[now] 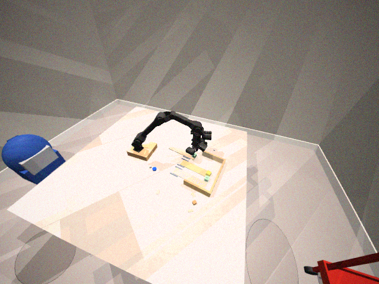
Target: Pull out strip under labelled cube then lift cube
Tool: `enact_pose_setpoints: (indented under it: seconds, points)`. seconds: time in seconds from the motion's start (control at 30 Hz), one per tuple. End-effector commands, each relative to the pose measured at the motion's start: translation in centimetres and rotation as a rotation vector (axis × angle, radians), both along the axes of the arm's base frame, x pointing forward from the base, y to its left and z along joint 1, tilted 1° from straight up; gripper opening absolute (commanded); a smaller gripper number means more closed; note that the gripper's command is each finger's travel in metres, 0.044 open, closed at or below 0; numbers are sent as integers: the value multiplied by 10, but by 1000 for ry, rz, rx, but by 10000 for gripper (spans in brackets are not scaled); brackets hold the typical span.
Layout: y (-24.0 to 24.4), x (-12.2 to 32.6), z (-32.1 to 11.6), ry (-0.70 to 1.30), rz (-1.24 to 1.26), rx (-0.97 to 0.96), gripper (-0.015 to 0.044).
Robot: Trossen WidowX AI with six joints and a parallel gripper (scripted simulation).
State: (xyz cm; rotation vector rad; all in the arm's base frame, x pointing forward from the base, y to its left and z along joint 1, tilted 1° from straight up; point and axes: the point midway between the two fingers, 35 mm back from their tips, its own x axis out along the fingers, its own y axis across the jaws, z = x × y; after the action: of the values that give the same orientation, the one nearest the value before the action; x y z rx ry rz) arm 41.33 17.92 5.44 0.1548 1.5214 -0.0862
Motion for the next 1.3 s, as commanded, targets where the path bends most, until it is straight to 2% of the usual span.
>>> enact_pose_setpoints:
  seconds: [0.0,0.7,0.83,1.07,1.2,1.27]
  points:
    - [0,-1,-10,10,3,-2,250]
    - [0,-1,-36,10,3,-2,250]
    - [0,0,-33,6,1,-3,145]
    - [0,0,-33,6,1,-3,98]
    - [-1,-2,-31,6,1,-3,0]
    - [-3,-8,-26,7,1,-3,0]
